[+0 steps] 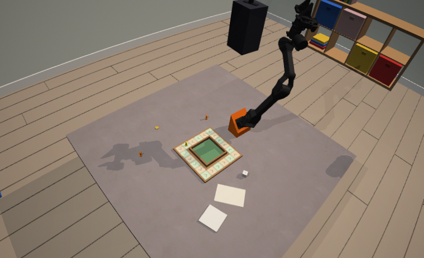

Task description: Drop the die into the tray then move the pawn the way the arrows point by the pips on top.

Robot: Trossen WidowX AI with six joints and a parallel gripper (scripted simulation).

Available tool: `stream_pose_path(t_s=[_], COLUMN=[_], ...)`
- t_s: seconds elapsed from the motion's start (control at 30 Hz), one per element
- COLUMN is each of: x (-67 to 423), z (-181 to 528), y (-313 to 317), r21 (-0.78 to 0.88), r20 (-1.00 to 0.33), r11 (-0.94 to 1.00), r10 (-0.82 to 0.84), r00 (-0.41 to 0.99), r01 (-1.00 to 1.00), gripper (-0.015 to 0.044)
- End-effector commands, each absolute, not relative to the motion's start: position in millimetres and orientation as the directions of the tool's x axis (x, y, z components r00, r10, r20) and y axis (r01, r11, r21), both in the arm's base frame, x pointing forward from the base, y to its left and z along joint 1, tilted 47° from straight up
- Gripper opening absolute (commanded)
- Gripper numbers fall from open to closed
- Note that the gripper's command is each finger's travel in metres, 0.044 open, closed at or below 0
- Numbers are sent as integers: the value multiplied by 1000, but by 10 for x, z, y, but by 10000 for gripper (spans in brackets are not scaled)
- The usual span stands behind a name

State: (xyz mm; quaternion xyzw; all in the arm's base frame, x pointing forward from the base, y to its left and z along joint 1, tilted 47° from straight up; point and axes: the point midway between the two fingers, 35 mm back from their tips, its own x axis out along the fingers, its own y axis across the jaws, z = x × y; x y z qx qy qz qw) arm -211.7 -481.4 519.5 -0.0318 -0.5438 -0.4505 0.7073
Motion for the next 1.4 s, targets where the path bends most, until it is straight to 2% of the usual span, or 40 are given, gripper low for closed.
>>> stream_pose_path(t_s=[0.0, 0.37, 0.6, 0.7, 1.07, 1.37], x=[-1636, 139, 1294, 1707, 3182, 3969], z=[5105, 4795, 4504, 4471, 3895, 3425], y=[-5067, -5421, -5259, -5081, -4102, -2848], r21=[494, 599, 623, 611, 596, 571], r20=[740, 527, 363, 332, 51, -169], r11=[590, 595, 604, 617, 685, 765], r10=[-671, -797, -786, -768, -552, -246], r00=[48, 295, 500, 548, 832, 954], r01=[639, 536, 496, 495, 418, 299], gripper=[275, 275, 275, 275, 275, 275])
